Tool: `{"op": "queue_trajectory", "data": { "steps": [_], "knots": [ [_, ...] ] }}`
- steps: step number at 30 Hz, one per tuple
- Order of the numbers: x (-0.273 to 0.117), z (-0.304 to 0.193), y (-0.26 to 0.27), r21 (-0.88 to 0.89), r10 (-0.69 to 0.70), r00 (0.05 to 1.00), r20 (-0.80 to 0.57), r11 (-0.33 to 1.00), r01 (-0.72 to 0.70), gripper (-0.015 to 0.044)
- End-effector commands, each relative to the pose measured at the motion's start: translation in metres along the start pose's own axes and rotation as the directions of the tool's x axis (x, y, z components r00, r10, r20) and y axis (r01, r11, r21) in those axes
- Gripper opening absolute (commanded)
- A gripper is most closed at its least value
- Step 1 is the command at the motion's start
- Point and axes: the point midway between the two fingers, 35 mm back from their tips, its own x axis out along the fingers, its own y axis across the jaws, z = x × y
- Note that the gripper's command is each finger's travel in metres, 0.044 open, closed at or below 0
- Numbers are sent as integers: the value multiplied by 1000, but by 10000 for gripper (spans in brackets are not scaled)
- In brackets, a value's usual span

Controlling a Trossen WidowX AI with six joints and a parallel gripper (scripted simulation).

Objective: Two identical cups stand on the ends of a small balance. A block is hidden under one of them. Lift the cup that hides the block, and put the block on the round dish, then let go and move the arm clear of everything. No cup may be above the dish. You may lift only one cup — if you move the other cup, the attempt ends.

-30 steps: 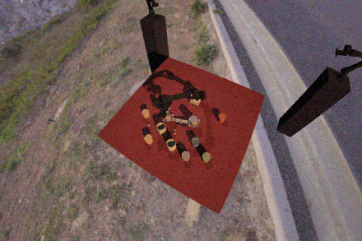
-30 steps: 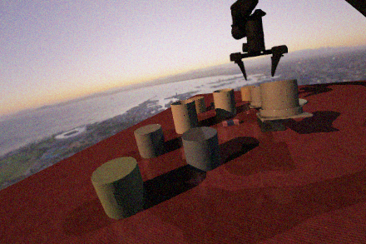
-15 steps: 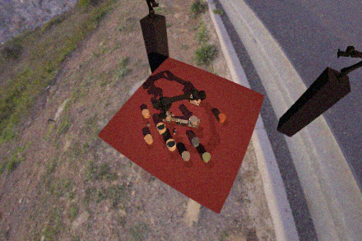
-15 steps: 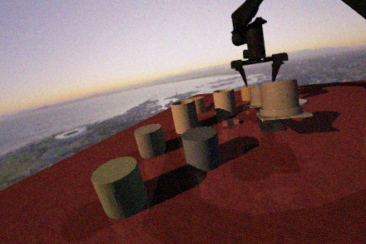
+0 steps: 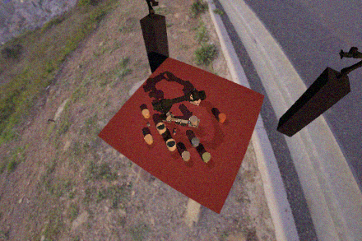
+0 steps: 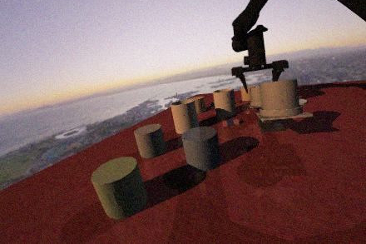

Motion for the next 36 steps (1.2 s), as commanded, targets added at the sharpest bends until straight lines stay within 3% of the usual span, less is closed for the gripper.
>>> {"op": "queue_trajectory", "data": {
  "steps": [1, 14, 18, 24, 35, 36],
  "knots": [
    [9, -1, 0, 4, -2, 1000, -6, 1000, 2, 440],
    [27, -3, -2, 3, -2, 1000, -7, 1000, 2, 440],
    [27, -3, -2, 3, -2, 1000, -7, 1000, 2, 335],
    [27, -3, -2, 3, -2, 1000, -7, 1000, 2, 295],
    [18, -1, 0, 5, 1, 1000, -4, 1000, -1, 6],
    [17, -1, 0, 6, 1, 1000, -3, 1000, -1, 0]
  ]
}}
